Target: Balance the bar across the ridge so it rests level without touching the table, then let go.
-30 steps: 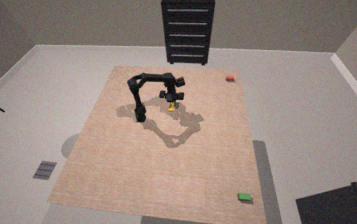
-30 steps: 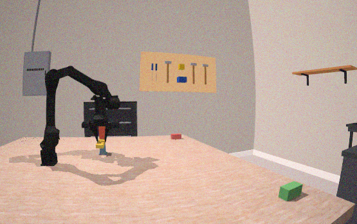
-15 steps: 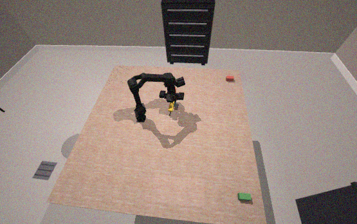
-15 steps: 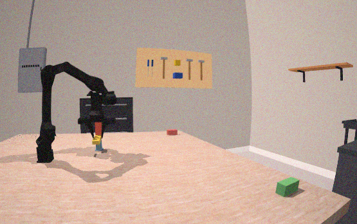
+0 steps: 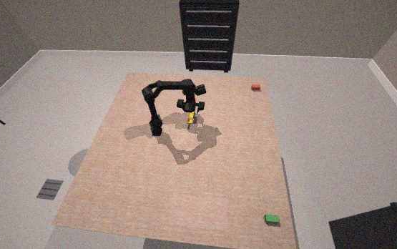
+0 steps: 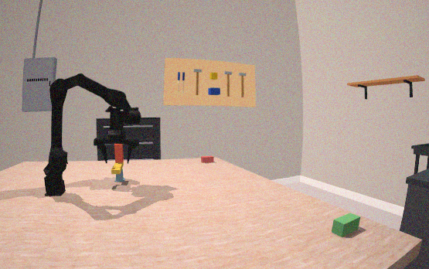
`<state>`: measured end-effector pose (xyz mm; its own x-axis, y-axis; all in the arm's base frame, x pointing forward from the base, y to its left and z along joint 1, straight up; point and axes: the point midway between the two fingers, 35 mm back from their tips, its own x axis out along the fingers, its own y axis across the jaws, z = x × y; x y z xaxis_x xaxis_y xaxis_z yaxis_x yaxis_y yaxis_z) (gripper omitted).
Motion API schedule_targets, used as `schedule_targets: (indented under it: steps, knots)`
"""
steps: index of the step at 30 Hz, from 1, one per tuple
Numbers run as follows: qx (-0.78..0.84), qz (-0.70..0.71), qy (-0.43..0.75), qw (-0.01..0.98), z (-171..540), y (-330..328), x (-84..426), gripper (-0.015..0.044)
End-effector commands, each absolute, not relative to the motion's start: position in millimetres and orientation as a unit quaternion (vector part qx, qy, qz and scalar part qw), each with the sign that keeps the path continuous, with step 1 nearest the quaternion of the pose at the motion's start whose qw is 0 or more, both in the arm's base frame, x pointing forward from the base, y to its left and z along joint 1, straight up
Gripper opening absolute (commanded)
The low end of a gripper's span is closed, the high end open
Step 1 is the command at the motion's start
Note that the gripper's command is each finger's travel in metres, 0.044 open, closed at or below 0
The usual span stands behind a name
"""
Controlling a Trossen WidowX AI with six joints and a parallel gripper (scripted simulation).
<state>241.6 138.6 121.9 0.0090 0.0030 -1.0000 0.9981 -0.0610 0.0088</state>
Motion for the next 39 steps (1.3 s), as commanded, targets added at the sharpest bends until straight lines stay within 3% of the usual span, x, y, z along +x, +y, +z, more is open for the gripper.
schedule_targets:
  steps: [1,7,39]
  knots:
    - [0.525,-0.505,0.481,0.488,157,141,246,0.0440]
    - [0.525,-0.505,0.481,0.488,207,138,241,0.0440]
    - [0.525,-0.505,0.481,0.488,207,138,241,0.0440]
